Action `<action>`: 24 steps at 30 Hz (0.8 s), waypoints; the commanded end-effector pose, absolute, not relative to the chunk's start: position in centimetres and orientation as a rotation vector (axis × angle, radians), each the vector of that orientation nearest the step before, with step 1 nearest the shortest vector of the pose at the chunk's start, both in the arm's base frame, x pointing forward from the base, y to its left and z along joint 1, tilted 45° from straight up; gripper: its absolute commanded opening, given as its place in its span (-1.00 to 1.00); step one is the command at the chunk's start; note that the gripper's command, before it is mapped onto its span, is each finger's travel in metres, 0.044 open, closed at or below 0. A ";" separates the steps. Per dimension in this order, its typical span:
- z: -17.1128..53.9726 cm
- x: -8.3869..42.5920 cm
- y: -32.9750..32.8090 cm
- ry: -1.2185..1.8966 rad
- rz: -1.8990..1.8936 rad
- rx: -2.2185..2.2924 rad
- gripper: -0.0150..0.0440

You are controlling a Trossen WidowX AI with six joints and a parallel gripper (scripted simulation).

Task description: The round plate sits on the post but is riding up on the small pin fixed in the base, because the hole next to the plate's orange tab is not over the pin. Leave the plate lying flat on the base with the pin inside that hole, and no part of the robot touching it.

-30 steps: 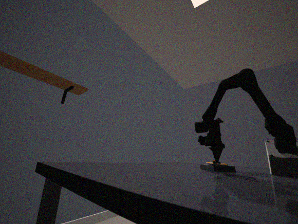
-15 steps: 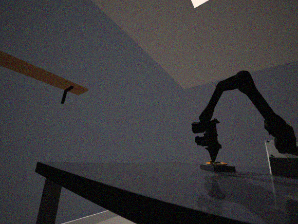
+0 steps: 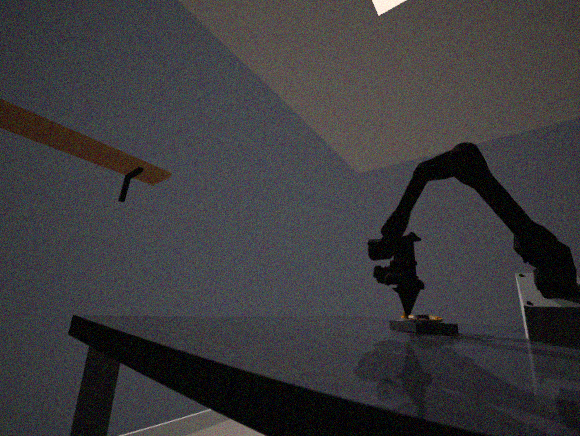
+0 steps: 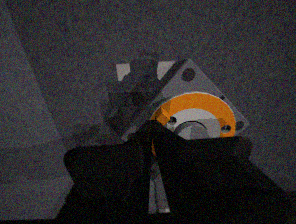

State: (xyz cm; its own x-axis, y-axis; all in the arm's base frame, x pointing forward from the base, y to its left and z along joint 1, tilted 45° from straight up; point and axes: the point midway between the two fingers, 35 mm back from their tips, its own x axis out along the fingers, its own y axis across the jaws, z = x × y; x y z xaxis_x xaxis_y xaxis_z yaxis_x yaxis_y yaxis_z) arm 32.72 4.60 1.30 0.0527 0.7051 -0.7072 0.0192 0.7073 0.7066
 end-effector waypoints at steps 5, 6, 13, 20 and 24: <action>0.8 33.5 4.1 1.441 0.580 0.636 -0.49; 0.7 33.6 4.0 1.441 0.580 0.636 -0.49; 0.4 34.2 3.4 1.441 0.580 0.635 -0.49; -0.1 34.7 2.7 1.440 0.580 0.635 -0.49; -0.4 34.9 2.3 1.440 0.580 0.635 -0.49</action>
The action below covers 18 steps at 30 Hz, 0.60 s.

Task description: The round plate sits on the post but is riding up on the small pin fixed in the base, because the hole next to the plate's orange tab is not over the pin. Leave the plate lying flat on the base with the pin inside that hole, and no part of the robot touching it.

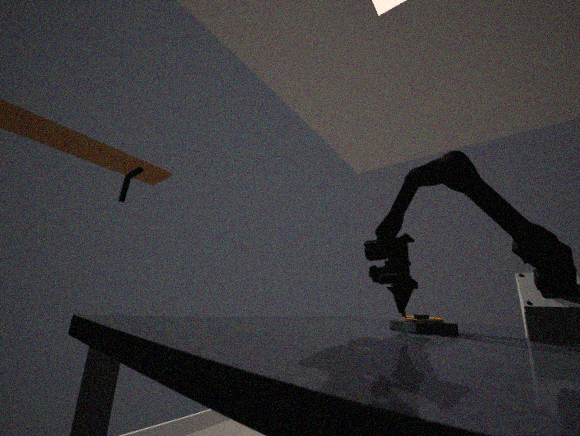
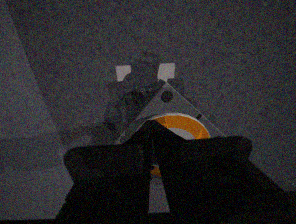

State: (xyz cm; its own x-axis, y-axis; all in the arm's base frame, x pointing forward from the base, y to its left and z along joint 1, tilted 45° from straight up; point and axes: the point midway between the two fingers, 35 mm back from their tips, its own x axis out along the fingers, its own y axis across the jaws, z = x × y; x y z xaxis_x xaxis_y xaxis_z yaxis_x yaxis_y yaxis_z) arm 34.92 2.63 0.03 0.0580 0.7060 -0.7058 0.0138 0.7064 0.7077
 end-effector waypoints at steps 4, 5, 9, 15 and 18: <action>-0.6 35.1 2.0 1.440 0.580 0.635 -0.49; -0.7 35.1 1.9 1.440 0.580 0.635 -0.49; -1.0 35.2 1.6 1.440 0.579 0.634 -0.49; -1.5 35.3 1.0 1.440 0.579 0.634 -0.49; -1.8 35.3 0.7 1.440 0.579 0.634 -0.49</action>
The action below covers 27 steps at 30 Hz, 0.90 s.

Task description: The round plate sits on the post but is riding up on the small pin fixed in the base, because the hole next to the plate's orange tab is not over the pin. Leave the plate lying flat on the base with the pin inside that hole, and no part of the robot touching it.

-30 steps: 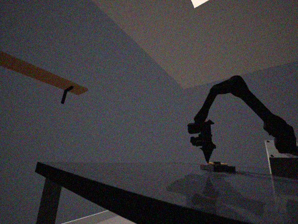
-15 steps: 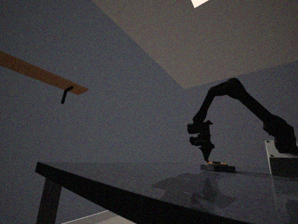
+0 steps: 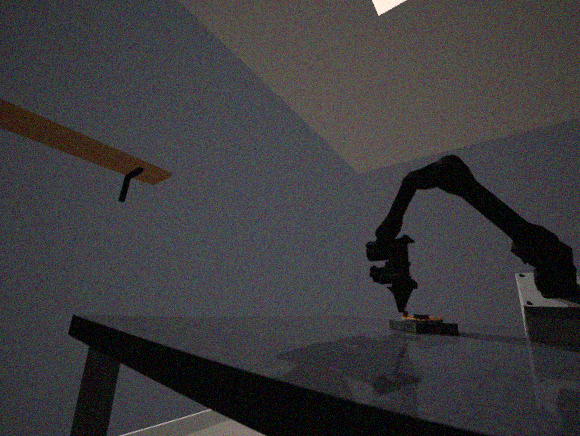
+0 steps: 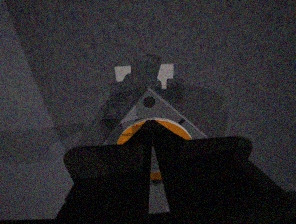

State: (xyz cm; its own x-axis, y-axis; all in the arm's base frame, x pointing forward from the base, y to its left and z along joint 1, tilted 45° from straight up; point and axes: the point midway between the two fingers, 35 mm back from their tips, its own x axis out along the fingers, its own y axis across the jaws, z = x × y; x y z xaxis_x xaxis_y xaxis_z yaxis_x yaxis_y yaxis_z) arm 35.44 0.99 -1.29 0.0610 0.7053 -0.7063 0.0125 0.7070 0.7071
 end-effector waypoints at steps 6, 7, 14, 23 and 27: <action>-2.4 35.2 0.1 1.440 0.579 0.634 -0.49; -2.5 35.1 0.0 1.440 0.579 0.634 -0.49; -3.0 34.9 -0.6 1.440 0.579 0.633 -0.49; -3.3 34.6 -1.2 1.441 0.578 0.633 -0.49; -1.7 34.6 -2.7 1.441 0.577 0.632 -0.49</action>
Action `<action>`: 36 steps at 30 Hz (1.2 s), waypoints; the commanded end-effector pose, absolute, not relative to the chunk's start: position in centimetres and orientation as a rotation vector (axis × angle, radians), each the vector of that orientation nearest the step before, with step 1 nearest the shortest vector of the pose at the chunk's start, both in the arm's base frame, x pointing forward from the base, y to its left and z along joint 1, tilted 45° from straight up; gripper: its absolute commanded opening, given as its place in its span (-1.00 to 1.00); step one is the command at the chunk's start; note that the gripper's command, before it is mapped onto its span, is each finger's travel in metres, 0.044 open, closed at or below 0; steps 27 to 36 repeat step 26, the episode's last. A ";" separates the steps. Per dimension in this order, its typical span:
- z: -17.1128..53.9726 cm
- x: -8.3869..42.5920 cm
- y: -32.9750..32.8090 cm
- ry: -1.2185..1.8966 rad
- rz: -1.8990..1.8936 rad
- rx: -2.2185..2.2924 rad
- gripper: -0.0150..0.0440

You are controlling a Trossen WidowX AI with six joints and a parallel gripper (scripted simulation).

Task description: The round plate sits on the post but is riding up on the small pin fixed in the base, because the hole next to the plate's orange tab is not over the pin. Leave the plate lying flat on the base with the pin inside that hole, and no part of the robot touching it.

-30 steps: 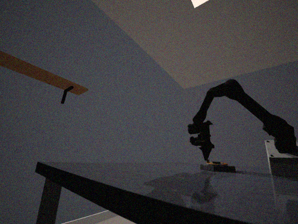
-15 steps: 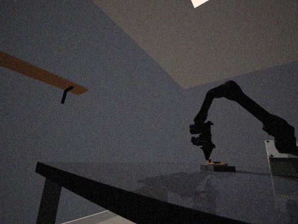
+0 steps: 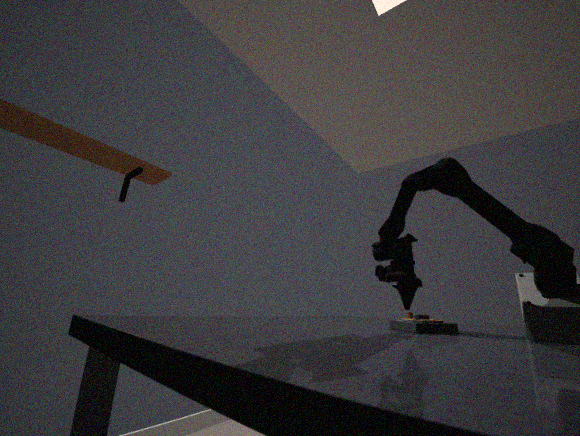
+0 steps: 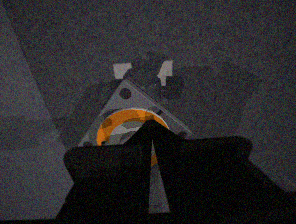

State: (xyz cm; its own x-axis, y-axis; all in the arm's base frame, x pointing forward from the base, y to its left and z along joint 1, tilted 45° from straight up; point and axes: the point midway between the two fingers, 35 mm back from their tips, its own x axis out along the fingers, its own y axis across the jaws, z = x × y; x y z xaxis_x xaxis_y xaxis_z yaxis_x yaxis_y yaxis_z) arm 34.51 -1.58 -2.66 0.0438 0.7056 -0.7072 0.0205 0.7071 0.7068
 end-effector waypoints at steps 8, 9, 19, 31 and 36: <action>-0.7 34.5 -3.6 1.437 0.574 0.638 -0.49; -0.7 34.5 -3.6 1.437 0.574 0.638 -0.49; -0.7 34.5 -3.6 1.437 0.574 0.638 -0.49; -0.7 34.5 -3.6 1.437 0.574 0.638 -0.49; -0.7 34.5 -3.6 1.437 0.574 0.638 -0.49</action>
